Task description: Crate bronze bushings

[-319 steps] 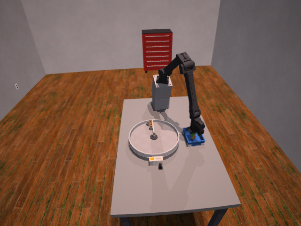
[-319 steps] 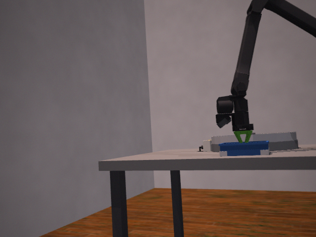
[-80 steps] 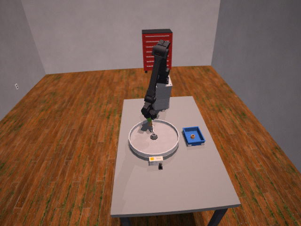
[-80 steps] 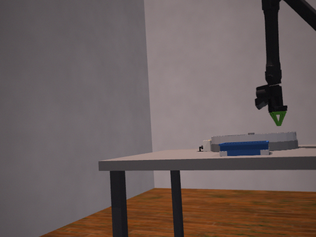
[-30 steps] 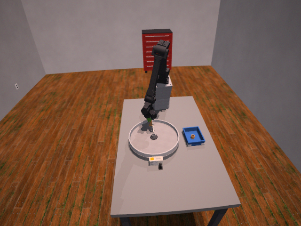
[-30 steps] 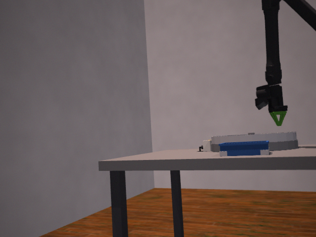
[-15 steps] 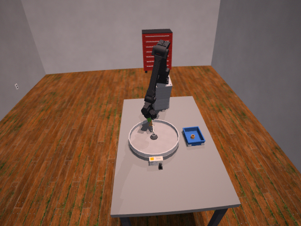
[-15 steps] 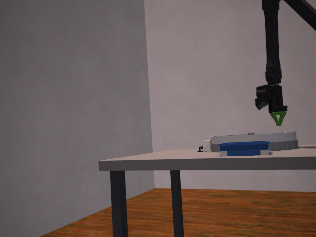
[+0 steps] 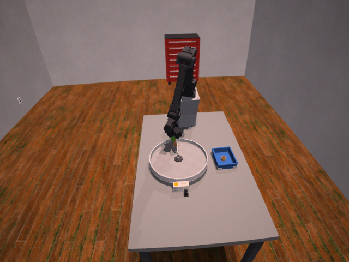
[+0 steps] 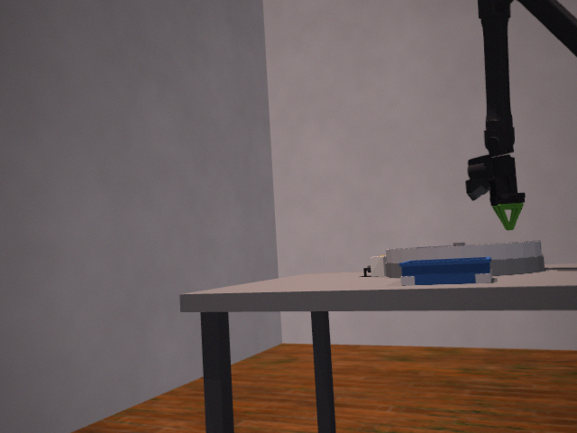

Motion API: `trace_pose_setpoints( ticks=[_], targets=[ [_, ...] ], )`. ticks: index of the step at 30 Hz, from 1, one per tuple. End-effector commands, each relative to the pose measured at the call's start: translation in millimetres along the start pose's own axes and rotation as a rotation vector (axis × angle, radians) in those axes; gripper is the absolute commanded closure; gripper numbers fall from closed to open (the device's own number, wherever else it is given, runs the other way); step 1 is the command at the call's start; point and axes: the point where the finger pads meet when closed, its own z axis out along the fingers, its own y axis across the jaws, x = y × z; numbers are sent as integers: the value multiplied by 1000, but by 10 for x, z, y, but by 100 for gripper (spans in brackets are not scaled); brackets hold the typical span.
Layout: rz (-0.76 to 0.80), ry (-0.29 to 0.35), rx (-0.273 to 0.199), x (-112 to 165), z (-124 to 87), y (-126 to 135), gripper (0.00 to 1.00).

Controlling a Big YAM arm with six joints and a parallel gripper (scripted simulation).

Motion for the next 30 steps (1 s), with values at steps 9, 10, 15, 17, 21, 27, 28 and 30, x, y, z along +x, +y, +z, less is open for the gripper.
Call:
trace_pose_setpoints(
  ticks=[9, 10, 15, 17, 21, 27, 28, 30],
  targets=[
    [-22, -23, 13, -157, -62, -46, 87],
    [-21, -24, 14, -164, -63, -50, 87],
    [-19, -22, 13, -144, -60, -39, 87],
    [-19, -22, 13, -144, -60, -39, 87],
    [-19, -22, 13, -144, -60, -39, 87],
    [-19, -22, 13, -144, -60, -39, 87],
    [-19, -22, 13, -144, -60, -39, 87],
    [-19, -22, 13, -144, -60, -39, 87]
  ],
)
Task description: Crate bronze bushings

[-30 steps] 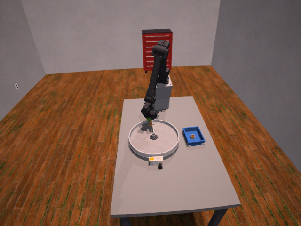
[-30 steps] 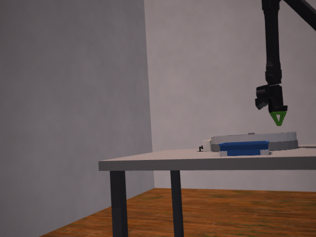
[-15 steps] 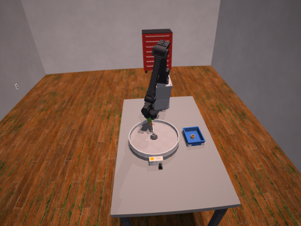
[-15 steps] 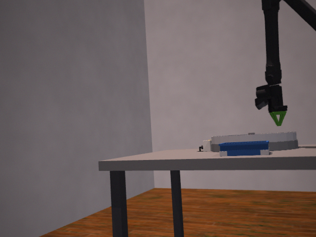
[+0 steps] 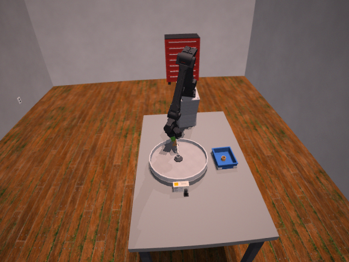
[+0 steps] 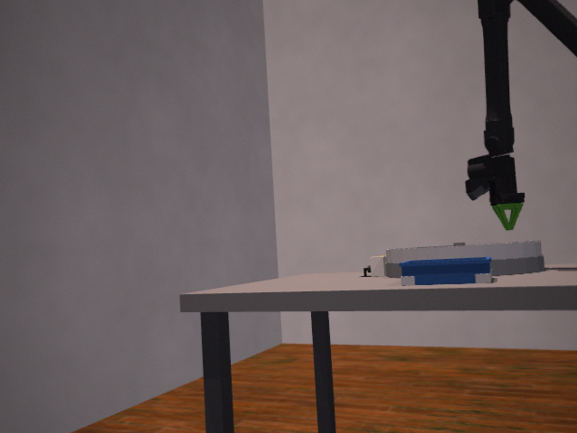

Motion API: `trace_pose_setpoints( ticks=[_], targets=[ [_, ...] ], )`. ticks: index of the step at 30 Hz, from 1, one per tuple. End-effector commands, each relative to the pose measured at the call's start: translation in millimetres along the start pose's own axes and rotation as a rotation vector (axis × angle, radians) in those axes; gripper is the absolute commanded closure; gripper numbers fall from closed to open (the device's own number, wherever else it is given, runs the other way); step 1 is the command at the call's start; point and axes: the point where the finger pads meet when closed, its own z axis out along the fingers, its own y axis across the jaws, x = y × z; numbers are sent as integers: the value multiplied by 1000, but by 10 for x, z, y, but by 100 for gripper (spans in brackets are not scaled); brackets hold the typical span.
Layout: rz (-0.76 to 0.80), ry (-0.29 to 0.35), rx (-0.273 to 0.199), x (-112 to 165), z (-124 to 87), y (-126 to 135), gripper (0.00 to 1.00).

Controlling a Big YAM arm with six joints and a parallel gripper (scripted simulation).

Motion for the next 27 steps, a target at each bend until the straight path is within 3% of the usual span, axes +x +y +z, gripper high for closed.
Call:
trace_pose_setpoints(
  ticks=[1, 17, 23, 27],
  targets=[
    [-18, -21, 13, -135, -60, -37, 87],
    [-18, -21, 13, -135, -60, -37, 87],
    [-6, -16, 10, -106, 207, -28, 87],
    [-5, -11, 5, -74, 259, 3, 87]
  ],
)
